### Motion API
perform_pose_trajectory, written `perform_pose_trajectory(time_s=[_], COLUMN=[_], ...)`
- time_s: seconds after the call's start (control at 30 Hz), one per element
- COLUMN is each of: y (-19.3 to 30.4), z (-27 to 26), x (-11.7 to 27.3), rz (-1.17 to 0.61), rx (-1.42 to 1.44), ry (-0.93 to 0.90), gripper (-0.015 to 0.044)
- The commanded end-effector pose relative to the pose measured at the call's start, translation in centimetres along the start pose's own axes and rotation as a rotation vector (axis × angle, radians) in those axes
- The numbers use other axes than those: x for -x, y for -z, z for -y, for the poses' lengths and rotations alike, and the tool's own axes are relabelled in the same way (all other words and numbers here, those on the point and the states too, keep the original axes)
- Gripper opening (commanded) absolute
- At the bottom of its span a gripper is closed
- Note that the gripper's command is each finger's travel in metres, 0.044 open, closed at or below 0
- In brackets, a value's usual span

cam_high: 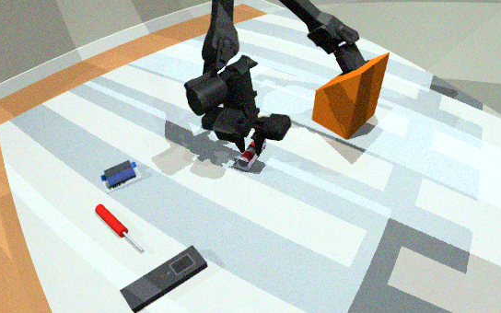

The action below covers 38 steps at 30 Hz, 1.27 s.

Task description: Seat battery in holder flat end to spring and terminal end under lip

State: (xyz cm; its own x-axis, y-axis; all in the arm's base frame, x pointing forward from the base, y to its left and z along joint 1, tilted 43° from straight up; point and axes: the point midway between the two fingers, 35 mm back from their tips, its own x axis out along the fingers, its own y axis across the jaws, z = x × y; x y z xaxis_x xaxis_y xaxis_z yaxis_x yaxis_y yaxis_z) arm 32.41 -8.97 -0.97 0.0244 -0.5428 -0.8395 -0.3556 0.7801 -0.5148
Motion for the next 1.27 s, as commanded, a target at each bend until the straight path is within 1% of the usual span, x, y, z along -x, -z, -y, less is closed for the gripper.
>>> perform_pose_trajectory(time_s=[0.0,0.13,0.2,0.4,0.47,1.23], y=[-0.2,-0.2,-0.2,-0.5,-0.4,-0.5], z=[0.0,0.0,-0.2,-1.3,-1.5,-1.7], x=[0.8,0.8,1.2,7.2,7.9,7.8], rz=[0.008,0.008,0.006,0.009,0.009,0.009], rx=[-0.004,-0.004,0.001,-0.004,-0.004,-0.004], ry=[0.004,0.004,0.001,0.000,0.001,0.001], gripper=[0.0174,0.0174,0.0226,0.0384,0.0436,0.0440])
